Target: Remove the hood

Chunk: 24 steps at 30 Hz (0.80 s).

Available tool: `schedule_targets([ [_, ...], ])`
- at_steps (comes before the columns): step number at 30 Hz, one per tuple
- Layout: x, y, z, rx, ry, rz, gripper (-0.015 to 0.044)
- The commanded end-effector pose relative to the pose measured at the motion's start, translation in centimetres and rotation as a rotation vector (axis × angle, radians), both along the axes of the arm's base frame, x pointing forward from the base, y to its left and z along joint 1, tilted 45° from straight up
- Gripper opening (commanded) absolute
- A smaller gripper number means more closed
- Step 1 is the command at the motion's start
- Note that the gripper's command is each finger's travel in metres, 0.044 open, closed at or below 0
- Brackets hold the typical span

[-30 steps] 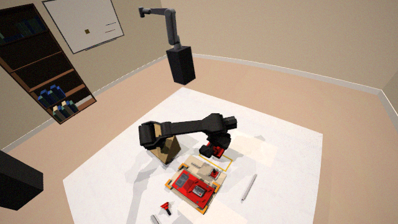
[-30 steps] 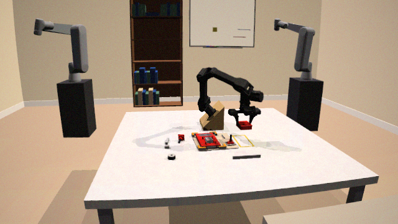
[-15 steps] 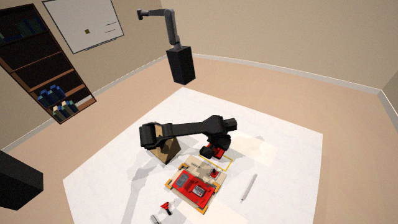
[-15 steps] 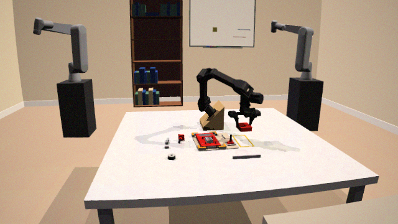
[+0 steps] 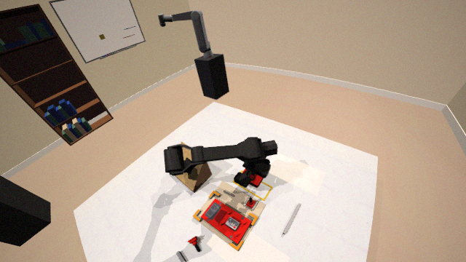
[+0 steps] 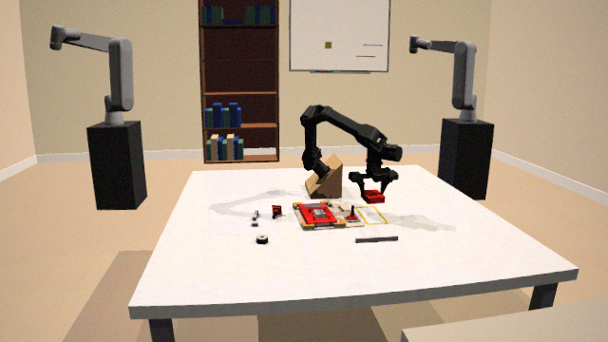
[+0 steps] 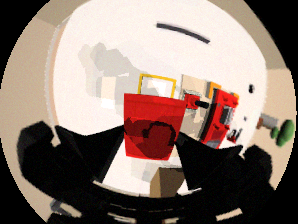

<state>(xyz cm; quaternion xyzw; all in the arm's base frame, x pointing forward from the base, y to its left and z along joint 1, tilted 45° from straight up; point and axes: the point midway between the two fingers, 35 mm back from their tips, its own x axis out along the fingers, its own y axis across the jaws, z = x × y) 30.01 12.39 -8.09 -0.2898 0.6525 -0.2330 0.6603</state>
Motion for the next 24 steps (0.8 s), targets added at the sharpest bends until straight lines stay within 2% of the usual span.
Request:
schedule_targets([
  [1, 0.0, -0.2, -0.2, -0.003, 0.002, 0.006, 0.0],
  [24, 0.1, -1.4, -1.3, -0.004, 0.002, 0.006, 0.0],
])
